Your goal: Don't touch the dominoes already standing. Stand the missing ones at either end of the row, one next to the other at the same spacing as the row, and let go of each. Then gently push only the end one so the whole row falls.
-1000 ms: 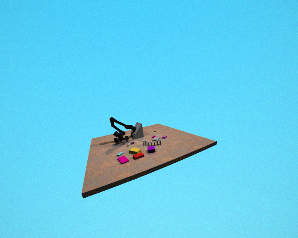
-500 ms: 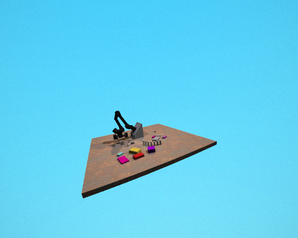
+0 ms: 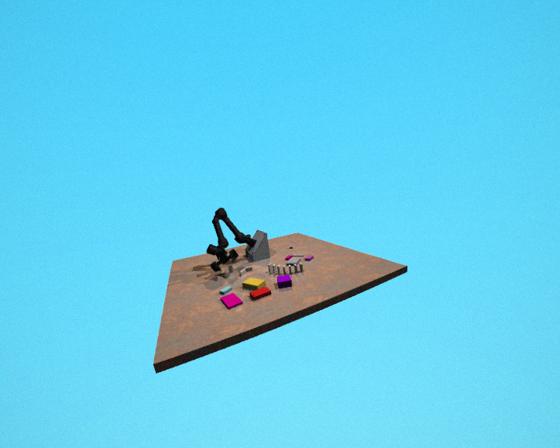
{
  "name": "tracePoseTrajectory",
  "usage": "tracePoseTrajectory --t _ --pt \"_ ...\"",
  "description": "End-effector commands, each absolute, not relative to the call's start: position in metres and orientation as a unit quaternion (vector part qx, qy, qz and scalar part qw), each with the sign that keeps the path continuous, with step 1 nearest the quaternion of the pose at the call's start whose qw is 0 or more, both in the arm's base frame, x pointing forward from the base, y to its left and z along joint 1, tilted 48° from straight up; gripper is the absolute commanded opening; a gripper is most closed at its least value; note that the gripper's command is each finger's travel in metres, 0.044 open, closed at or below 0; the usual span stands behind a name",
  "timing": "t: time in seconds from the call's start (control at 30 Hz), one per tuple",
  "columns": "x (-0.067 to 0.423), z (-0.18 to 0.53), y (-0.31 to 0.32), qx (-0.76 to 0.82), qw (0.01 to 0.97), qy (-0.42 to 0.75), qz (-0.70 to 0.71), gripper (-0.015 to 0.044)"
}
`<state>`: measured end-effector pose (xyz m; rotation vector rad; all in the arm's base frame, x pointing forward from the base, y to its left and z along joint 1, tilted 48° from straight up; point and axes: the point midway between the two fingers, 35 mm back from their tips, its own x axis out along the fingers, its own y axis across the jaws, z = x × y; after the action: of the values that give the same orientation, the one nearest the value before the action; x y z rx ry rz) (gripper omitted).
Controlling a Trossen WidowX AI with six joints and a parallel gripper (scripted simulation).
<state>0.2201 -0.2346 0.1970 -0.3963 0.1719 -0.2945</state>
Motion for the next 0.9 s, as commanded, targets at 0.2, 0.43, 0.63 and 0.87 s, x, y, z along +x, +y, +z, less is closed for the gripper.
tracePoseTrajectory --t 0.2,0.43,0.63,0.87 --pt "0.254 0.162 -0.228 -0.048 0.921 0.312 -0.229 0.0440" --pt "0.216 0.161 -0.190 -0.083 0.776 0.543 -0.310 0.0440" --pt "0.179 0.197 -0.171 -0.202 0.655 0.642 -0.343 0.0440" --pt "0.174 0.205 -0.168 -0.228 0.634 0.654 -0.345 0.0440"
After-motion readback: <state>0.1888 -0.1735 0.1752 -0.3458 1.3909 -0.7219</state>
